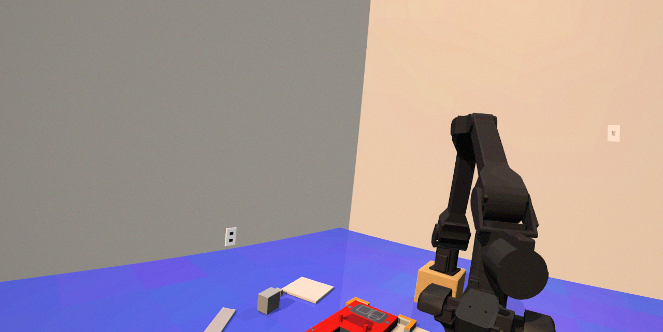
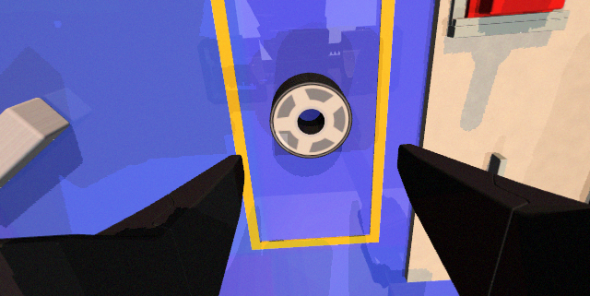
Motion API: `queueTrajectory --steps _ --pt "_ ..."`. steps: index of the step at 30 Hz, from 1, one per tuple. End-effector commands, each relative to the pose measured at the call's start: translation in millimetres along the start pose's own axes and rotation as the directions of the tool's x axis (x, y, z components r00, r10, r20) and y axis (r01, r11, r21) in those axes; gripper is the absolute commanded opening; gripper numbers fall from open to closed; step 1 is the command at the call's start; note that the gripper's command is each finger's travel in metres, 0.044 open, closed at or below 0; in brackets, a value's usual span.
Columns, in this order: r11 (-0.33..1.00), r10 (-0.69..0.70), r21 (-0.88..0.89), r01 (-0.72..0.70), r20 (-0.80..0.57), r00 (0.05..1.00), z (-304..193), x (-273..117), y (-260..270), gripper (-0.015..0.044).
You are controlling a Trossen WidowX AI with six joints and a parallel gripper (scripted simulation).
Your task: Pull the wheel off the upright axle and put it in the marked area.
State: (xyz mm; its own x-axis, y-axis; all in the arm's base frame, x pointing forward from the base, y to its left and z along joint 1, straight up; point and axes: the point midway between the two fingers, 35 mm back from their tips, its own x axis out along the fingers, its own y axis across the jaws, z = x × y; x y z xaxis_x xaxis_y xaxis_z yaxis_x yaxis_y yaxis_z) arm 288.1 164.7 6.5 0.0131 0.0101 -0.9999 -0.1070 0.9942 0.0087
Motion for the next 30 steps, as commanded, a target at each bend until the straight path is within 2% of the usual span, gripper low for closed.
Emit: queueTrajectory --steps 1,2,3,7,8,15,30 --pt "1.000 0.007 0.001 -0.007 0.010 1.000 1.7 -19.6 1.0 0.0300" --pt "1.000 0.007 0.001 -0.007 0.010 1.000 1.7 -19.6 1.0 0.0300" --pt "1.000 0.006 0.000 -0.006 0.015 1.000 1.6 -11.5 0.6 0.0326" --pt "1.000 0.006 0.001 -0.006 0.011 1.000 -22.2 -31.3 -9.9 0.0431" --pt "1.000 0.006 0.001 -0.006 0.010 1.000 -29.7 -36.7 -13.2 0.0440" --pt "1.000 0.005 0.001 -0.005 0.004 1.000 -79.1 -62.4 -34.8 0.0440" --pt "1.000 0.005 0.001 -0.005 0.004 1.000 -80.4 -62.9 -35.4 0.0440"
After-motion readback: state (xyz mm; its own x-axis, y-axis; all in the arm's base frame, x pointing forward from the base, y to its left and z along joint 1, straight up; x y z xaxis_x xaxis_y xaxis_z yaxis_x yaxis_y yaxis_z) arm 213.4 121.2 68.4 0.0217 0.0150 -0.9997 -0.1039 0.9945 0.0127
